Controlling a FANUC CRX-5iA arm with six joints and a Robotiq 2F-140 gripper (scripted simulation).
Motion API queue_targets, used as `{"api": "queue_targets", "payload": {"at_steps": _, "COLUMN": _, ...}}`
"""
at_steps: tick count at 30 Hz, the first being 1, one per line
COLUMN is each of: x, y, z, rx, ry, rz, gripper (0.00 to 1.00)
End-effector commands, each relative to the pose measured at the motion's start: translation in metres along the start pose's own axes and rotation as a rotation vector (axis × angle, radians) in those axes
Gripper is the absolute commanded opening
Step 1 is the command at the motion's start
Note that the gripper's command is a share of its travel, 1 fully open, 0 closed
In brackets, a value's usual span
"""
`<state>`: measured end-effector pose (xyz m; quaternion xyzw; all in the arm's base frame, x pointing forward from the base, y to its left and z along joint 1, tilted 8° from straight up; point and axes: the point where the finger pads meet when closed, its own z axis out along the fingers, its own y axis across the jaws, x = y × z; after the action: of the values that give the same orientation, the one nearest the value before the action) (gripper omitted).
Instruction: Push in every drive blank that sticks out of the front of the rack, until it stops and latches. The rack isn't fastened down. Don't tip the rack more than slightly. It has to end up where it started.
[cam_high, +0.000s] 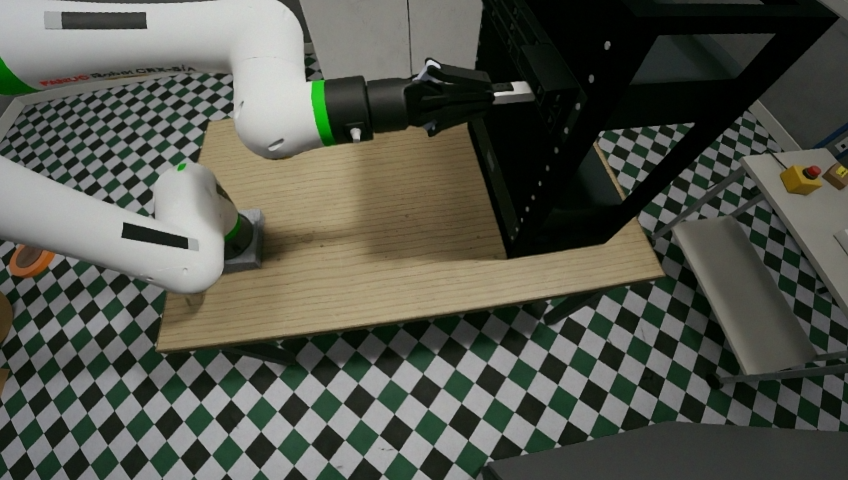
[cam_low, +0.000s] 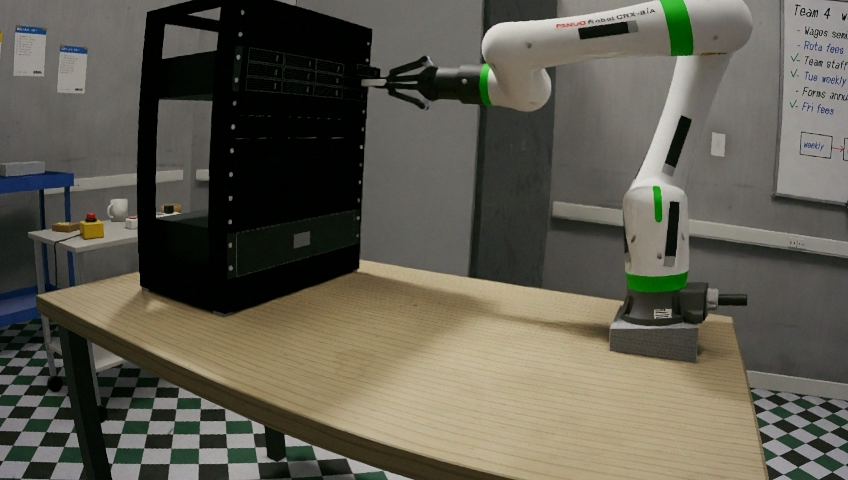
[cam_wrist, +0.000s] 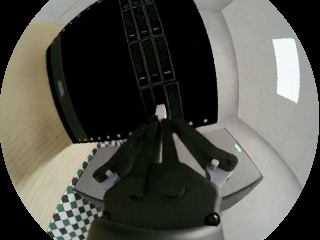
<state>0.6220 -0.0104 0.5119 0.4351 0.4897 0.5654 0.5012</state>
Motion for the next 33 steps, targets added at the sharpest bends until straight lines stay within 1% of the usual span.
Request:
{"api": "queue_targets", "payload": {"at_steps": 1, "x": 0.000, "y": 0.001, "z": 0.001, "rx": -0.002, "ry": 0.000, "rz": 0.000, "gripper": 0.10}}
{"api": "queue_targets", "payload": {"at_steps": 10, "x": 0.000, "y": 0.001, "z": 0.010, "rx": -0.002, "ry": 0.000, "rz": 0.000, "gripper": 0.10}}
{"api": "queue_targets", "payload": {"at_steps": 33, "x": 0.000, "y": 0.001, "z": 0.013, "rx": -0.002, "ry": 0.000, "rz": -0.001, "gripper": 0.10}}
